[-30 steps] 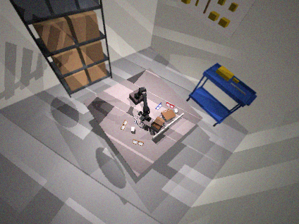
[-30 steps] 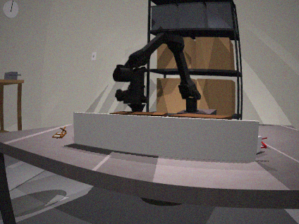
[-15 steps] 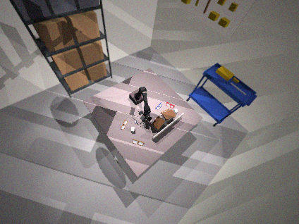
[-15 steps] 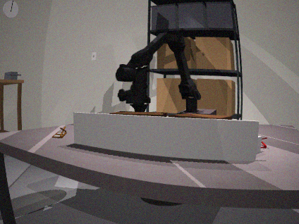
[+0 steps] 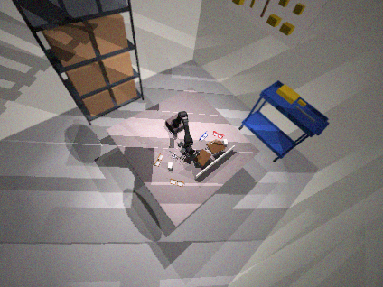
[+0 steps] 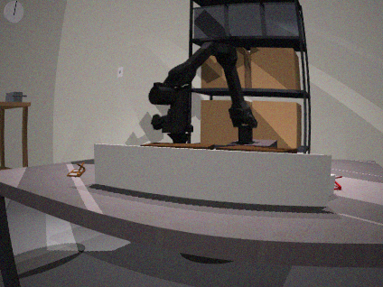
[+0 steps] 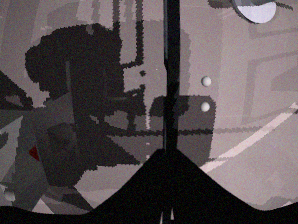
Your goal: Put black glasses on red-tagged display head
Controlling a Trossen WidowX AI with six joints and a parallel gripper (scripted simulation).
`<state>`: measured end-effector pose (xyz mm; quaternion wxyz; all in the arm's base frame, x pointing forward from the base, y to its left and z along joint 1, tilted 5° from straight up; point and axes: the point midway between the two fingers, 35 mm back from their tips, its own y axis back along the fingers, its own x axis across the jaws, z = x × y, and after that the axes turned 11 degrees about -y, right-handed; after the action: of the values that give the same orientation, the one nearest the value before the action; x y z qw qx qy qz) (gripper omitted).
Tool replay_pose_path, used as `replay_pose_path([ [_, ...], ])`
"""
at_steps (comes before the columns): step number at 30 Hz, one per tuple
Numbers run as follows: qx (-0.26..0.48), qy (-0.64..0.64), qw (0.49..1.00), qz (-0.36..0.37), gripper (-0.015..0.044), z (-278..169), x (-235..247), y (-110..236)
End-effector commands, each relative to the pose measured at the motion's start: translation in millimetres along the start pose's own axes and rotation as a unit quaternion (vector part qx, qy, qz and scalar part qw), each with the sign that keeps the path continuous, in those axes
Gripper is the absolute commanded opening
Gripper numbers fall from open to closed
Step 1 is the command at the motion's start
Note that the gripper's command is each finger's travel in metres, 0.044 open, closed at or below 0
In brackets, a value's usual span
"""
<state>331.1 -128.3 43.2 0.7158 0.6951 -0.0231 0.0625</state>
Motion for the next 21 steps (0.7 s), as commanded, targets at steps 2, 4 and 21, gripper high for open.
replay_pose_path([
  [2, 0.001, -0.001, 1.000, -0.002, 0.0000, 0.0, -1.0, -0.9],
  [4, 0.001, -0.001, 1.000, -0.002, 0.0000, 0.9, -0.8, -0.8],
  [21, 0.001, -0.001, 1.000, -0.002, 0.0000, 10.7, 2.5, 34.0],
])
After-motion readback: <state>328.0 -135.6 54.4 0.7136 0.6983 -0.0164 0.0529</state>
